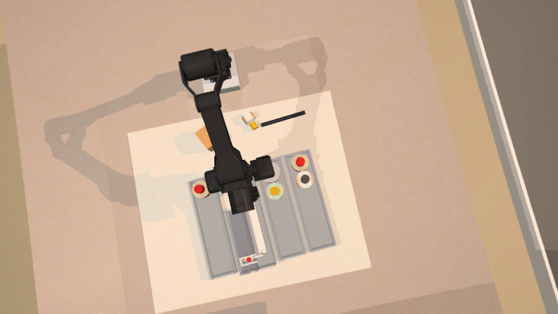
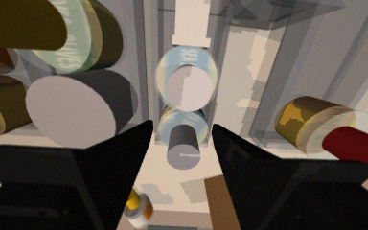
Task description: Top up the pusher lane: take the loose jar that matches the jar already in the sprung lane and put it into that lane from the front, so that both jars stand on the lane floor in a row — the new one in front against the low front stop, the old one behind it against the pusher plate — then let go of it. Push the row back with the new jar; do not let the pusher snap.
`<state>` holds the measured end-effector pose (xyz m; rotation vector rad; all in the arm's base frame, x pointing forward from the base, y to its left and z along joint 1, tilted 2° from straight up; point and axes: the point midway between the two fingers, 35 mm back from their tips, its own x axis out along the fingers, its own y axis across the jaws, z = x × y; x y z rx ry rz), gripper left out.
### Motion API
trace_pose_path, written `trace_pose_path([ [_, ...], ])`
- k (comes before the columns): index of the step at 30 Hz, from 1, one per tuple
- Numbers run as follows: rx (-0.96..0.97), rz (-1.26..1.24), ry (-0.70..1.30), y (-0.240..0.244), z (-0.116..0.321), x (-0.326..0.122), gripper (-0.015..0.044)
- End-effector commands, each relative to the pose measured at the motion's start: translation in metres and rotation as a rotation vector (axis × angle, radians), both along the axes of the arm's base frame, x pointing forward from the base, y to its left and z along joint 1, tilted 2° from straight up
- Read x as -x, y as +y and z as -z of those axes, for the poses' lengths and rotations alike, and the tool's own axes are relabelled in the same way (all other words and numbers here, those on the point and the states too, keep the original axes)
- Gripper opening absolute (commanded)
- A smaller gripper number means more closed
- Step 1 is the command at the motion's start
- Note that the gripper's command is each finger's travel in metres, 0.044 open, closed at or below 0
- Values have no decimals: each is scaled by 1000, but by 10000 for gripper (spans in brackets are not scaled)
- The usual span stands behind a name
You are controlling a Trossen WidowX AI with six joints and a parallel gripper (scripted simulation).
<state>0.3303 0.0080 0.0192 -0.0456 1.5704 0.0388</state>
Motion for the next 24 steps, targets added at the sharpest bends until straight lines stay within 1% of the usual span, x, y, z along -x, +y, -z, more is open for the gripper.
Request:
trace_pose_path([
  [1,0,0,0,0,-1,0,307],
  [7,0,0,0,0,-19,0,307],
  [15,0,0,0,0,-20,2,307],
  [24,0,0,2,-2,-23,28,307],
])
